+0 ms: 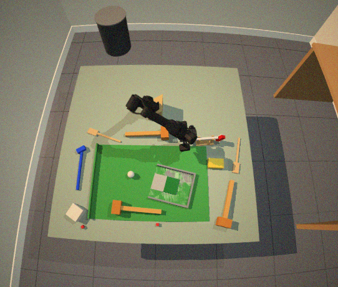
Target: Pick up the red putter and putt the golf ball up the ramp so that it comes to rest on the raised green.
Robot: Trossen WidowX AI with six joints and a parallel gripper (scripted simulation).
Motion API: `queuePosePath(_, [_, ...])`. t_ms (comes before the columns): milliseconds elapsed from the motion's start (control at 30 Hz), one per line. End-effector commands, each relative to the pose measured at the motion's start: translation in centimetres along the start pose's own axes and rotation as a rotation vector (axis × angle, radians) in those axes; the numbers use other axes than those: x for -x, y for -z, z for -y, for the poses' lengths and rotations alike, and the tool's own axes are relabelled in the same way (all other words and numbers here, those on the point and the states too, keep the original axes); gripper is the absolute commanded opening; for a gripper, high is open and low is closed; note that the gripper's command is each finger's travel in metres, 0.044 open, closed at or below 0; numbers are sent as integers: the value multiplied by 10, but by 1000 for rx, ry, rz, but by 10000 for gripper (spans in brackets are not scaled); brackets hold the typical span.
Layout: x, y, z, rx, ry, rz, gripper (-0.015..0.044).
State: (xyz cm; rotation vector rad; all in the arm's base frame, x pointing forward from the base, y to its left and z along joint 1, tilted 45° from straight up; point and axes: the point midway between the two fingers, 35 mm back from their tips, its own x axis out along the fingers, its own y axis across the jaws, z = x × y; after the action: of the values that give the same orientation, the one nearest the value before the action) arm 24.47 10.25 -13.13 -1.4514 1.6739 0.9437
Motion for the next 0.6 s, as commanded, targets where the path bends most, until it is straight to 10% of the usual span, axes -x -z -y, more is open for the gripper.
queuePosePath(0, [-2,0,1,5,7,1,440])
queuePosePath(567, [-20,5,1,0,6,3,414])
